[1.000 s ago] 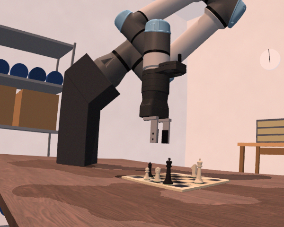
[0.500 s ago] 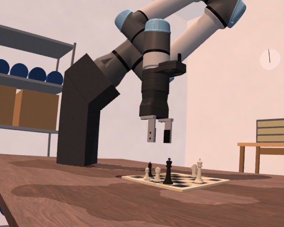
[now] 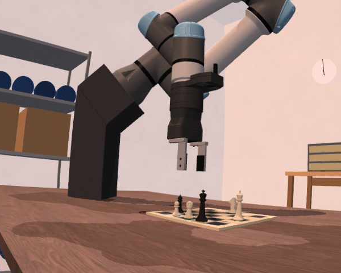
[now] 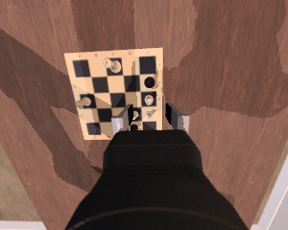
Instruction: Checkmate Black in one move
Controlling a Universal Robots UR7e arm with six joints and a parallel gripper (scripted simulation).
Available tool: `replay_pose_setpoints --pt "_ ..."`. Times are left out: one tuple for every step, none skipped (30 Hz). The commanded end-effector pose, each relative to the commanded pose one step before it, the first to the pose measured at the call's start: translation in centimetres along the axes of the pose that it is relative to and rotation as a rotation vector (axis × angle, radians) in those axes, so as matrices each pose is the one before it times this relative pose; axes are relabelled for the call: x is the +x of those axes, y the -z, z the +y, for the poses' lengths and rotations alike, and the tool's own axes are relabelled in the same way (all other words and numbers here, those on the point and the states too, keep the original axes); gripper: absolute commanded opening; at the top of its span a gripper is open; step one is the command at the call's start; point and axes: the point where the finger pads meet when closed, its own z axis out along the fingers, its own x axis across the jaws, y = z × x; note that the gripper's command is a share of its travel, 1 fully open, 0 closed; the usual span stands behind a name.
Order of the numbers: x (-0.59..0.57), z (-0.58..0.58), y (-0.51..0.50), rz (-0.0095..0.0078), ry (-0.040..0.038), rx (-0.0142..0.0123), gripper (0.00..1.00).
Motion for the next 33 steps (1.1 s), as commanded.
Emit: replay_pose_setpoints --pt "-0.026 0.045 0.578 0.00042 -0.00171 0.00224 1.0" --pt "-0.001 -0.001 0.184 -0.00003 0.0 0.00002 1.0" --pt "-0.002 0.0 0.21 -0.00004 0.0 0.00004 1.0" --pt "0.0 -0.001 0.235 -0.00001 0.0 0.00001 1.0" --pt "-0.001 0.001 0.258 -0.00002 0.0 0.00003 1.0" --pt "0.0 0.0 0.28 0.0 0.0 0.00001 1.0" --pt "0.0 0.0 0.299 0.0 0.0 0.0 1.0" --pt "-0.001 0.002 0.316 0.0 0.0 0.00001 1.0" --pt "0.002 0.0 0.33 0.00003 0.0 -0.00003 1.0" --pt "0.001 0.001 0.34 0.00003 0.0 -0.00003 1.0" --pt "0.0 0.002 0.346 0.00003 0.0 -0.00003 1.0" --pt "0.001 0.002 0.348 0.00004 0.0 -0.00005 1.0" --pt "0.002 0.002 0.347 0.00005 0.0 -0.00006 1.0" --pt "0.001 0.002 0.342 0.00005 0.0 -0.00006 1.0" --pt "0.0 0.0 0.0 0.0 0.0 0.0 1.0" --pt "0.0 0.0 0.0 0.0 0.0 0.0 1.0" --pt "0.0 0.003 0.335 0.00004 0.0 -0.00005 1.0" --pt "0.003 0.002 0.325 0.00007 0.0 -0.00008 1.0" --pt "0.009 -0.01 0.318 0.0002 0.00019 0.00002 1.0" --pt "0.016 -0.024 0.309 0.00035 0.00042 0.00016 1.0" --pt "0.023 -0.035 0.296 0.00048 0.00055 0.0002 1.0" --pt "0.021 -0.033 0.277 0.00046 0.00054 0.0002 1.0" --pt "0.021 -0.032 0.256 0.00047 0.00053 0.00017 1.0" --pt "0.013 -0.023 0.229 0.0003 0.00037 0.00015 1.0" --pt "0.014 -0.024 0.205 0.00028 0.00036 0.00018 1.0" --pt "0.01 -0.02 0.179 0.00023 0.00032 0.00016 1.0" --pt "0.011 -0.021 0.154 0.00024 0.00031 0.00016 1.0" --pt "0.011 -0.019 0.129 0.00023 0.00029 0.00014 1.0" --pt "0.008 -0.015 0.102 0.00018 0.00023 0.00011 1.0" --pt "0.006 -0.011 0.078 0.00013 0.00017 0.00009 1.0" --pt "0.003 -0.009 0.055 0.00006 0.00012 0.00011 1.0" --pt "0.0 0.0 0.0 0.0 0.0 0.0 1.0" --pt "0.0 0.0 0.0 0.0 0.0 0.0 1.0"
